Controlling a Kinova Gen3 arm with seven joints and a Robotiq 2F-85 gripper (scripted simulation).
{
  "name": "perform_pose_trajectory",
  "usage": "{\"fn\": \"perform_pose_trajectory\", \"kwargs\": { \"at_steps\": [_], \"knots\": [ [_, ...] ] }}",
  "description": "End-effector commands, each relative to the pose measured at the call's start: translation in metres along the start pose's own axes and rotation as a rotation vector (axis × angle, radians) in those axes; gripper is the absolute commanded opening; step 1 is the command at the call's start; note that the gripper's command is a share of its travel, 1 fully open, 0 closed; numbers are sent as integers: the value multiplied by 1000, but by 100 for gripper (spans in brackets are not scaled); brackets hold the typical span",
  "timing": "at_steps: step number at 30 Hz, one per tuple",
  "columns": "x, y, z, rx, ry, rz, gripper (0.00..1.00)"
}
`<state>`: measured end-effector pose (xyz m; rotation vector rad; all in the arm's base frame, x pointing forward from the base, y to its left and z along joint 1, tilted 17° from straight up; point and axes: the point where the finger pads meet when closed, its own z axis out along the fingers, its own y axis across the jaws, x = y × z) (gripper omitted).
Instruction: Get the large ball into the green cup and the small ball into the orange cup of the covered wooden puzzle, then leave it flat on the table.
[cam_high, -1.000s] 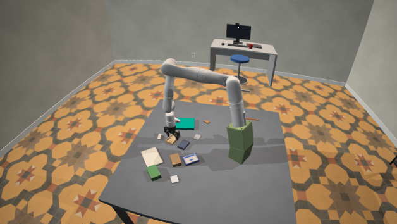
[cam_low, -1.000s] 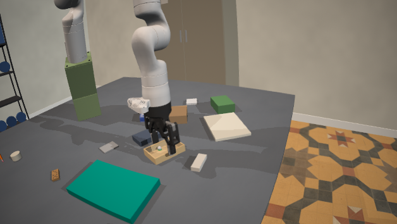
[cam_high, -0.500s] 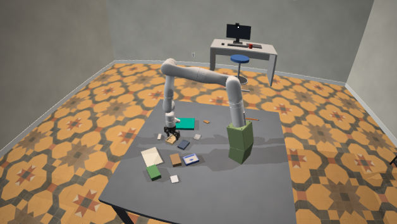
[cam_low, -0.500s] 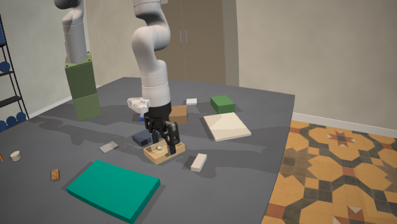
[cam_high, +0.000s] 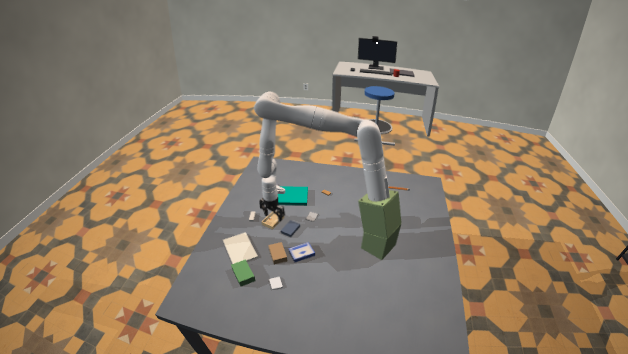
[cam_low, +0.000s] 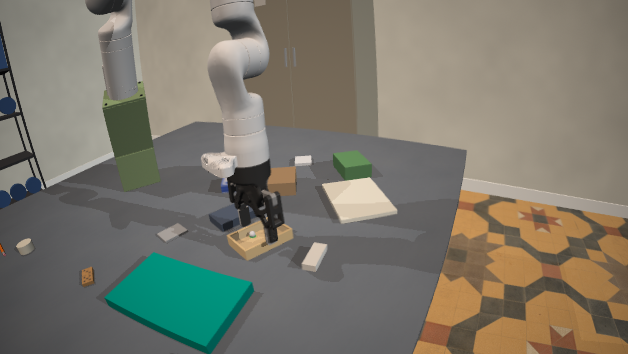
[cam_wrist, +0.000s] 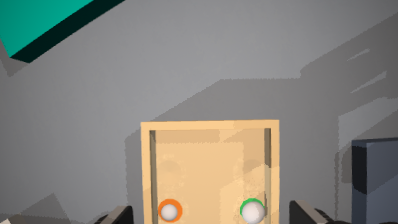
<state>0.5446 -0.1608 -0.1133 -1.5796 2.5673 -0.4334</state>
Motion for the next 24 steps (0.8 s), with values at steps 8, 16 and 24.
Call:
{"fn": "perform_pose_trajectory", "kwargs": {
  "at_steps": [8,16,24],
  "knots": [
    [-1,1,-27,-4,-3,-4,93],
    [-1,1,-46,-4,-3,-3,93],
    [-1,1,-68,-4,-3,-3,93]
  ]
}}
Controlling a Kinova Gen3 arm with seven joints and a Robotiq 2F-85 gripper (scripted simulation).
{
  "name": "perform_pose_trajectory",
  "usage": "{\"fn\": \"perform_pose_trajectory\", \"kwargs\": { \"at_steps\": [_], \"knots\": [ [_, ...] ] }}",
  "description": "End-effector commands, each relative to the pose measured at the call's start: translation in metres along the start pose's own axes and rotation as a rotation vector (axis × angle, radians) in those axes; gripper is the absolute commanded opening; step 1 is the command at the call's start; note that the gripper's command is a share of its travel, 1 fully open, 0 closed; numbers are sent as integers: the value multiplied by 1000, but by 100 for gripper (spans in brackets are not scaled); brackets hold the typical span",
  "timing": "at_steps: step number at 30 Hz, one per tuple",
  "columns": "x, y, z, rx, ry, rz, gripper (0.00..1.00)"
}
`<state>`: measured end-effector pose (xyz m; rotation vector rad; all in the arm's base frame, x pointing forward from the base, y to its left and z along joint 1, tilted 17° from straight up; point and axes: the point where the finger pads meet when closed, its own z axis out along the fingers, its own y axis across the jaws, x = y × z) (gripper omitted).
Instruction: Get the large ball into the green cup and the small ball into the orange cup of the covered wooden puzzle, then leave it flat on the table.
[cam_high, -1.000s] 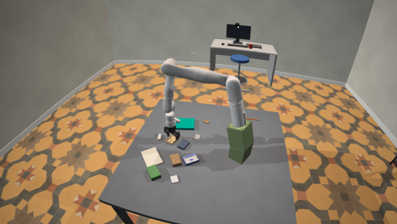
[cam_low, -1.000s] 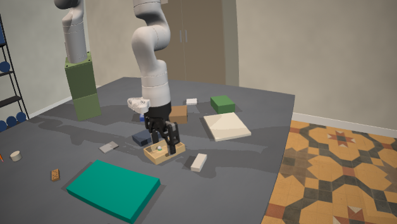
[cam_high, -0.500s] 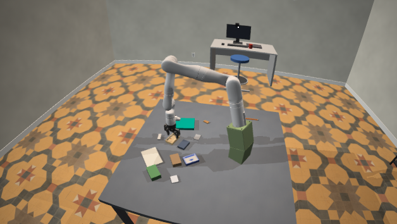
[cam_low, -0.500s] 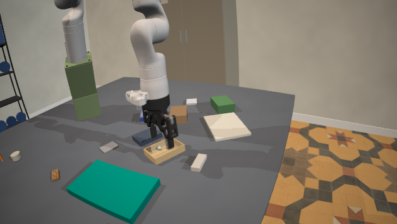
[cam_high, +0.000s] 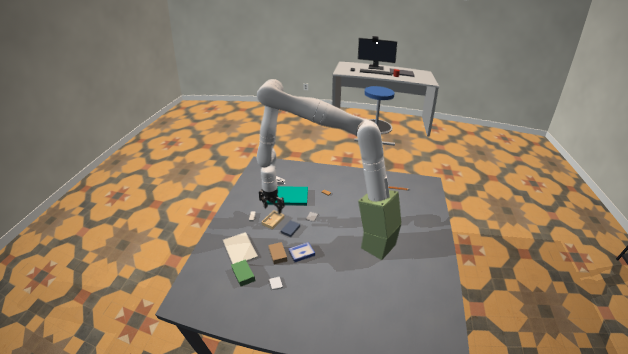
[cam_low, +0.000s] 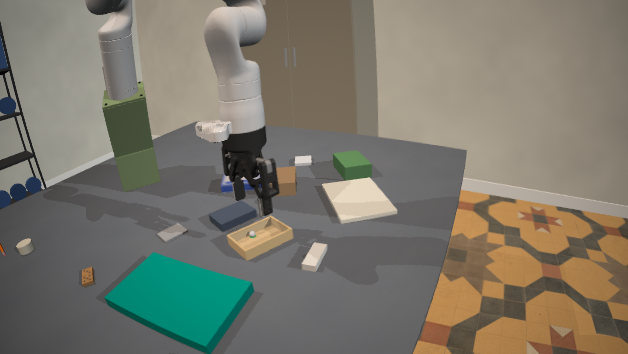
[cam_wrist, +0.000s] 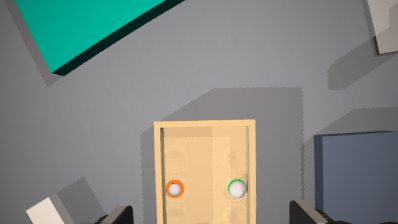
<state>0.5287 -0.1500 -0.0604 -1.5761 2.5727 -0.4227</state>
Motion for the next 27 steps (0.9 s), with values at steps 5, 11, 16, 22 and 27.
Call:
{"fn": "perform_pose_trajectory", "kwargs": {
  "at_steps": [5,11,16,22,27],
  "knots": [
    [-2,-2,-19,3,-1,-7,93],
    [-2,-1,-22,3,-1,-7,93],
    [-2,-1,-21,2,0,-8,93],
    [-2,-1,-21,2,0,-8,93],
    [-2,-1,-21,2,0,-8,93]
  ]
}}
